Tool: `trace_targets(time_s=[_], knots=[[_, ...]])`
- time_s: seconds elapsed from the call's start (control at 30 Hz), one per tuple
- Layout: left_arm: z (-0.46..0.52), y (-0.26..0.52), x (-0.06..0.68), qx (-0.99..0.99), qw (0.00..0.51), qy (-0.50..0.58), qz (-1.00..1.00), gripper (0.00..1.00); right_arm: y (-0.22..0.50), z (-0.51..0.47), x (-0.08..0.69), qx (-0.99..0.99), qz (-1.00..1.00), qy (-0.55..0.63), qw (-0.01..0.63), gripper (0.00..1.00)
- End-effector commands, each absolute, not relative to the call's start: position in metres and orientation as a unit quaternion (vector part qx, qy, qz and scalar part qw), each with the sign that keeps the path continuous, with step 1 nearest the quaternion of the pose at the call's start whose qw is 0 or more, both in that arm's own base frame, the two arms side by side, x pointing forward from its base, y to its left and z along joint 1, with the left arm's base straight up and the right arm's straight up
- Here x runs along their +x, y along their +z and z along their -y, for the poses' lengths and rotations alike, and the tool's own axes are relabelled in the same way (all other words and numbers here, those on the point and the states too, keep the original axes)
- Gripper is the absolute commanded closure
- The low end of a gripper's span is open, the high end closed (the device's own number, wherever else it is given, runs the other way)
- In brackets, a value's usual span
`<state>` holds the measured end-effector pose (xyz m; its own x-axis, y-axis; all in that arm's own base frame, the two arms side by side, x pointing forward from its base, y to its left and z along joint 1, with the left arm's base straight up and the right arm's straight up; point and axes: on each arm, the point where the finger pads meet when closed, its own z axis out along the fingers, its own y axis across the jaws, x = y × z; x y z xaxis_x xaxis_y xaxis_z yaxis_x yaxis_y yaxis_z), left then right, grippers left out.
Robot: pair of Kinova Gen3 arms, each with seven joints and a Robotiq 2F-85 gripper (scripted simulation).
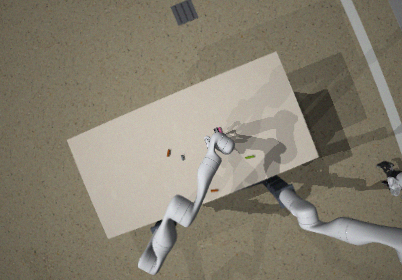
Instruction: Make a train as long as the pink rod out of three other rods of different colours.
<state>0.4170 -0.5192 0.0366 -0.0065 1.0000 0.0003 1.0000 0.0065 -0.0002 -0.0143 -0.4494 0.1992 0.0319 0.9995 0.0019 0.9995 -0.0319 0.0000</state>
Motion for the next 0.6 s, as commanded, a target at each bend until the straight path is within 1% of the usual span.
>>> trace_targets(time_s=[0.0,0.57], knots=[[0.5199,0.0382,0.4175,-0.705,-0.001,0.0,0.709,0.685,0.2,0.4498,-0.0143,-0.718,0.696,0.0,0.0,0.002],[0.5199,0.0301,0.4175,-0.705,-0.001,0.0,0.709,0.685,0.2,0.4498,-0.0143,-0.718,0.696,0.0,0.0,0.002]])
